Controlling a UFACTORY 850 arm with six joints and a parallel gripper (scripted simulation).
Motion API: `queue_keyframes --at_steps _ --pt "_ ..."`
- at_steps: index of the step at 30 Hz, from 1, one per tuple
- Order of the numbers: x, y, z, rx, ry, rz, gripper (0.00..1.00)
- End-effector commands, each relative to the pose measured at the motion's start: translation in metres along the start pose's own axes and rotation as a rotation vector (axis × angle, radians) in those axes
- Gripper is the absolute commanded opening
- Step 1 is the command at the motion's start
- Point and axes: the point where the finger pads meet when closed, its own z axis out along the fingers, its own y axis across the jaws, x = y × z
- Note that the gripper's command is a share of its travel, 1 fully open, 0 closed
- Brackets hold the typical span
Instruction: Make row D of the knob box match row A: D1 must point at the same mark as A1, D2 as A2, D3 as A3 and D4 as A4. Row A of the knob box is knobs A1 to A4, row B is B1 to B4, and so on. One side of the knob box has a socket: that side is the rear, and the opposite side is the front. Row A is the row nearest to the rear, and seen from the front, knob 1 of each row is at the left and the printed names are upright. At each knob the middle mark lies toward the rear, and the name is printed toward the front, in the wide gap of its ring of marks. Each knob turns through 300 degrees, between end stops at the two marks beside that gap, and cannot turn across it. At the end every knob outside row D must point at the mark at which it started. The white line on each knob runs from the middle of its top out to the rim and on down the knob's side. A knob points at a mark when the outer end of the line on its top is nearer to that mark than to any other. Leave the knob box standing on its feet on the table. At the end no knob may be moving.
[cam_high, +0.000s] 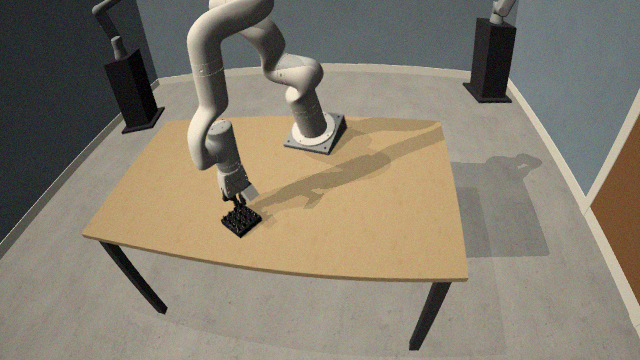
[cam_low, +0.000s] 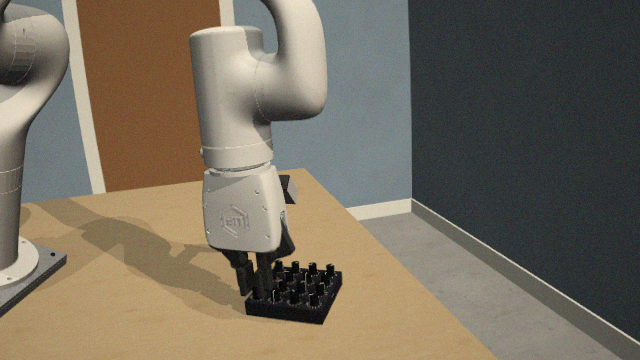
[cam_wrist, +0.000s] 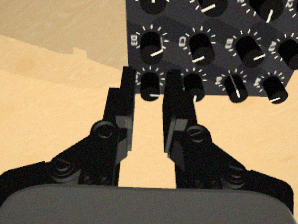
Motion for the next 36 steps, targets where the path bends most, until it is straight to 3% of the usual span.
queue_keyframes --at_steps 1,36 --pt "0.0 0.001 -0.003 0.009 0.0 0.0 0.19" --pt "0.0 0.001 -0.035 0.009 0.0 0.0 0.19"
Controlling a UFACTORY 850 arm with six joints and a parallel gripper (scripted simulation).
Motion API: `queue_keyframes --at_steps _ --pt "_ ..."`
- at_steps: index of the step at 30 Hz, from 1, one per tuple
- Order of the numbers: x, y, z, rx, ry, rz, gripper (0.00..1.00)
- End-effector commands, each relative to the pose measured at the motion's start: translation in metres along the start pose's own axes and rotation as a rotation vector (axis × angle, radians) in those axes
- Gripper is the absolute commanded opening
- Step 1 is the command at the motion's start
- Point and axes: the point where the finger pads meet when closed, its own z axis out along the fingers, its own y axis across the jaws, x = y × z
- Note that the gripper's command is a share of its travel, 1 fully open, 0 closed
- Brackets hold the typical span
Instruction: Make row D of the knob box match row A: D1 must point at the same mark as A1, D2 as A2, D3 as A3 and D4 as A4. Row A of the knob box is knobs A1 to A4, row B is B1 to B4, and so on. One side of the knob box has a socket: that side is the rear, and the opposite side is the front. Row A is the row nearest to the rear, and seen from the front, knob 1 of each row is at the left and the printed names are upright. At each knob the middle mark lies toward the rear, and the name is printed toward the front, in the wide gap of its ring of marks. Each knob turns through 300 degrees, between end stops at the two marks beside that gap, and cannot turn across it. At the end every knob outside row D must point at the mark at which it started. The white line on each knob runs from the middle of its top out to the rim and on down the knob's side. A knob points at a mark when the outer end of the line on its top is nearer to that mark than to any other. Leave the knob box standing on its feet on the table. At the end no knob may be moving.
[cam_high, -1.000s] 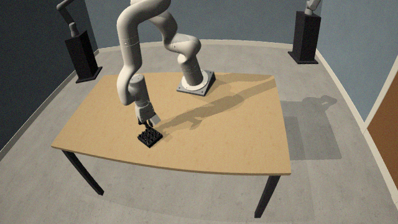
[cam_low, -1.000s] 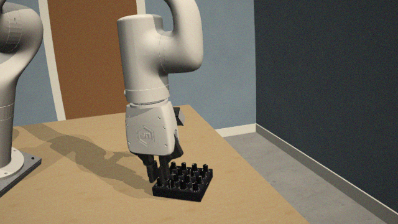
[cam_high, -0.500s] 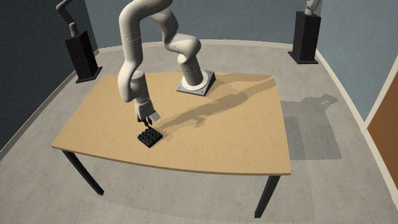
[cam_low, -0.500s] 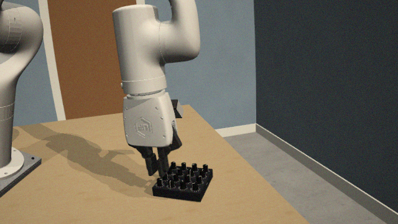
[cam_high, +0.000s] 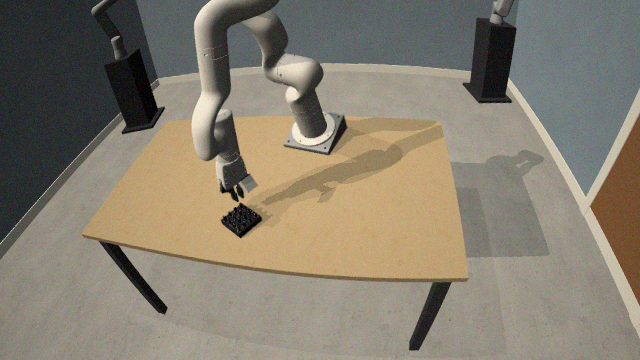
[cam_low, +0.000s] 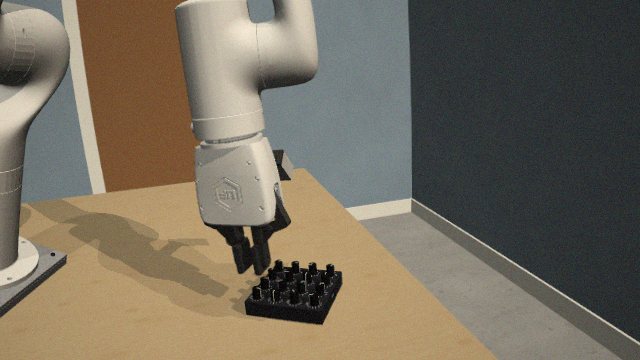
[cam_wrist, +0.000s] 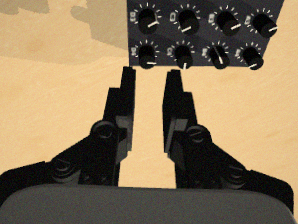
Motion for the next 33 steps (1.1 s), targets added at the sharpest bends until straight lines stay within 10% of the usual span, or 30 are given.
queue_keyframes --at_steps 1,13,33 --pt "0.0003 0.0011 -0.0013 0.05 -0.016 0.001 0.19" --pt "0.0003 0.0011 -0.0016 0.05 -0.015 -0.025 0.19" --pt "0.0017 0.0018 -0.0093 0.052 0.002 -0.622 0.19"
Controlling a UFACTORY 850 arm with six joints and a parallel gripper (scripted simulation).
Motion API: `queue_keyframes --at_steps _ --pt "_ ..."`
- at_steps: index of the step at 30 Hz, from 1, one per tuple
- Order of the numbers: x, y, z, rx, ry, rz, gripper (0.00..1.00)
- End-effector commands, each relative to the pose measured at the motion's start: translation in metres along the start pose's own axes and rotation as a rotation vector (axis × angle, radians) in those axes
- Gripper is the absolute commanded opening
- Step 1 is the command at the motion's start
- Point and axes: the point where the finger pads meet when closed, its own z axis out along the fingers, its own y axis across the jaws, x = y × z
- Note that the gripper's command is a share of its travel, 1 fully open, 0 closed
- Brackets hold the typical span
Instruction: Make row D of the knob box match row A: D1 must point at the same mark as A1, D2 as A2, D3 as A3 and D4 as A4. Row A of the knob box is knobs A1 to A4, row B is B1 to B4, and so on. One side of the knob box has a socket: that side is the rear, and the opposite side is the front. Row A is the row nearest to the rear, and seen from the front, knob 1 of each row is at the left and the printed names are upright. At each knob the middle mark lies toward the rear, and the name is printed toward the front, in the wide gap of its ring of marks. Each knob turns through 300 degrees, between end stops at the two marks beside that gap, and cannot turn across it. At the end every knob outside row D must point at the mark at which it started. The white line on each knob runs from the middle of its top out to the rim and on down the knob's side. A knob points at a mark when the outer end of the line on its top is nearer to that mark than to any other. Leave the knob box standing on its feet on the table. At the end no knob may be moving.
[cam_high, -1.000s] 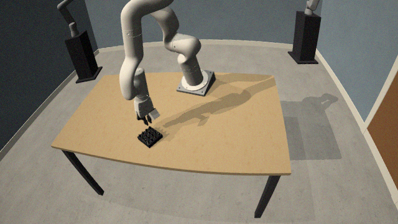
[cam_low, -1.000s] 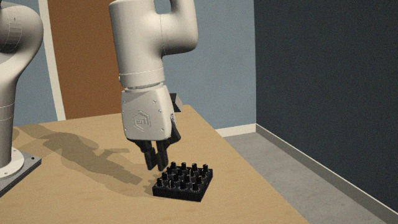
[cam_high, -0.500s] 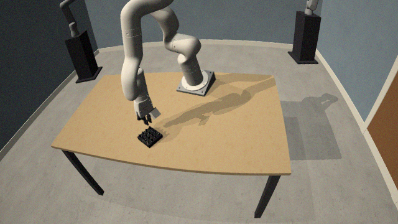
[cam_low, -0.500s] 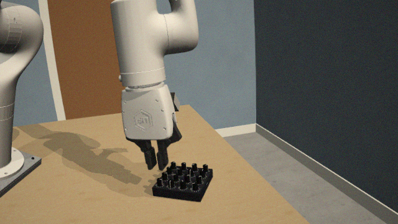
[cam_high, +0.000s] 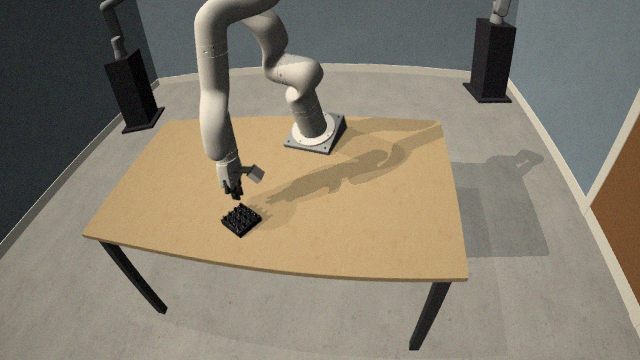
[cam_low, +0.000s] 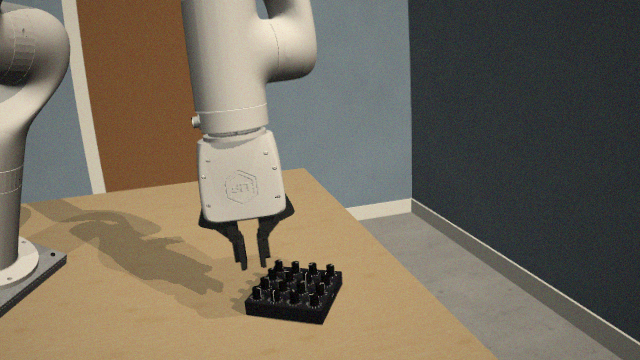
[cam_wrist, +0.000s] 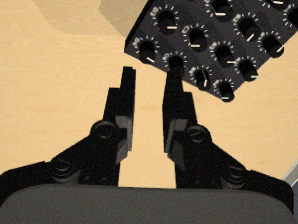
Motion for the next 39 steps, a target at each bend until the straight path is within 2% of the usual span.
queue_keyframes --at_steps 1,4,5,19,21,22,33,39 --pt "0.0 0.001 -0.002 0.026 -0.005 -0.154 0.19" --pt "0.0 0.001 -0.003 0.026 -0.005 -0.184 0.19" --pt "0.0 0.001 -0.004 0.027 -0.004 -0.273 0.19" --pt "0.001 0.002 -0.009 0.028 0.001 -0.687 0.19" --pt "0.001 0.002 -0.009 0.028 0.001 -0.687 0.19" --pt "0.001 0.002 -0.01 0.029 0.002 -0.77 0.19" --pt "0.001 0.002 -0.015 0.03 0.006 -1.098 0.19" --pt "0.001 0.002 -0.015 0.031 0.007 -1.156 0.19"
